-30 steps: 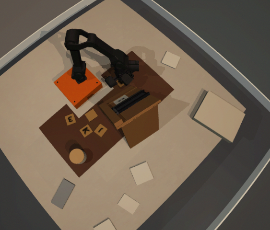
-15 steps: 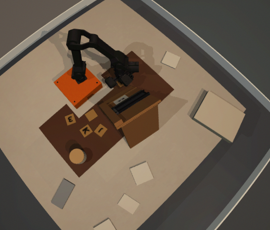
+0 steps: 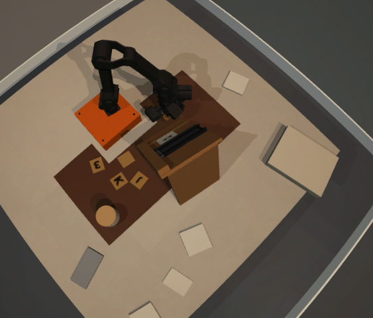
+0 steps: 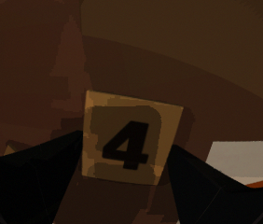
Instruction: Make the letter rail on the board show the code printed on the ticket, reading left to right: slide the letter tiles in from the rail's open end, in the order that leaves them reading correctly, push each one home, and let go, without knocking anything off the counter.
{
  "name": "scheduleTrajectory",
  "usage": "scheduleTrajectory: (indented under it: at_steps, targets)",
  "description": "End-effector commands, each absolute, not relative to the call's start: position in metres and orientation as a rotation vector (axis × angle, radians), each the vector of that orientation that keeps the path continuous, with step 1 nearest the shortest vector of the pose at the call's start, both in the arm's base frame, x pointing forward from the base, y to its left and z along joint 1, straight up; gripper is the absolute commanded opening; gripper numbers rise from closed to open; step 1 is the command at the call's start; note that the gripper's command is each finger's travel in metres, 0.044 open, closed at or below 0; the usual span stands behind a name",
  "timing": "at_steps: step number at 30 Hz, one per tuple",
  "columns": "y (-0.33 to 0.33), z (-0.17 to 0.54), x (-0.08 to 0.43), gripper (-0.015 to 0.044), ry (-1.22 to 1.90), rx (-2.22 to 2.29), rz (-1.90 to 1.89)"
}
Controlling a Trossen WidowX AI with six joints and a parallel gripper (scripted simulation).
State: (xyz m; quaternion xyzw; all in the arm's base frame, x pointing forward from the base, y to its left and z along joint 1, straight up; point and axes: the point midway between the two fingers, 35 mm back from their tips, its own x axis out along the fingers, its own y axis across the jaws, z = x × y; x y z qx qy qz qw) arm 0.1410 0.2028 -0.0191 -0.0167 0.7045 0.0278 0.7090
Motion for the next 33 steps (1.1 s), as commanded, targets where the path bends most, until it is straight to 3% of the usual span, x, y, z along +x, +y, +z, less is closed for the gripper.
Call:
scheduleTrajectory:
  at_steps: [1, 5, 33]
  targets:
    - [0.203, -0.016, 0.141, 0.0083, 1.560, -0.035, 0.059]
    - [0.203, -0.014, 0.141, 0.0000, 1.560, -0.035, 0.059]
    - [0.201, -0.002, 0.137, 0.0000, 1.560, -0.035, 0.059]
